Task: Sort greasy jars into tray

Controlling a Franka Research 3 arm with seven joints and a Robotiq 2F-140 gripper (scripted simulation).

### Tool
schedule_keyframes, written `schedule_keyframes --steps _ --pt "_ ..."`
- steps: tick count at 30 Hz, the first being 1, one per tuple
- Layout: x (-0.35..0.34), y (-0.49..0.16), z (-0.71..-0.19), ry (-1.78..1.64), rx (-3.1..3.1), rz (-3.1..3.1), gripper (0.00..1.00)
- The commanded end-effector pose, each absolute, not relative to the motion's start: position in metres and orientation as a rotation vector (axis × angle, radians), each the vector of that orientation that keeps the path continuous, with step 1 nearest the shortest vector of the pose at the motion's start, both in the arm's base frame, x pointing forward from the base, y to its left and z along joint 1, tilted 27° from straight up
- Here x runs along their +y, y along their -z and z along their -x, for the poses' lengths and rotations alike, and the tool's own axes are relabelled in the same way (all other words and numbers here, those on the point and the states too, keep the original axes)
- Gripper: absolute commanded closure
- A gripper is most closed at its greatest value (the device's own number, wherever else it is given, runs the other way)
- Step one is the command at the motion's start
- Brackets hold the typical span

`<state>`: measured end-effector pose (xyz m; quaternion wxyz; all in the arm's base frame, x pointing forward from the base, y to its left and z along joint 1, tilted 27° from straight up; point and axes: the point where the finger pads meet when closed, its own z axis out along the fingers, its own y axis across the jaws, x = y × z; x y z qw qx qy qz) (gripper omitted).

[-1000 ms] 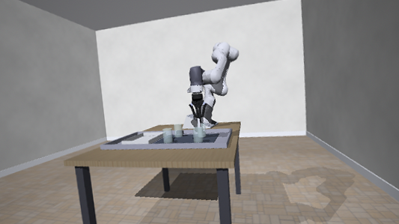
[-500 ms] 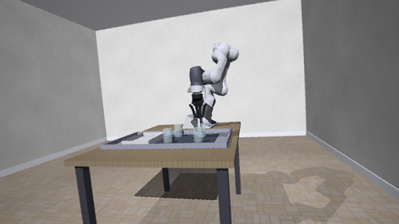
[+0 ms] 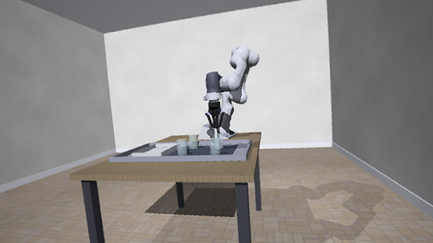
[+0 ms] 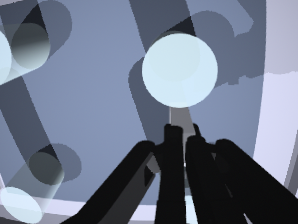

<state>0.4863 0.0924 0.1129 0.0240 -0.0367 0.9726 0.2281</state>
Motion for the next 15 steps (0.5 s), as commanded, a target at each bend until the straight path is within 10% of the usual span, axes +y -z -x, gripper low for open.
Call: schedule_keyframes --steps 1,15 --pt "0.0929 -0.1136 -0.4869 -0.704 3.004 0.12 1.0" --pt "0.0927 -0.1137 -0.4851 -0.704 3.004 0.12 1.0"
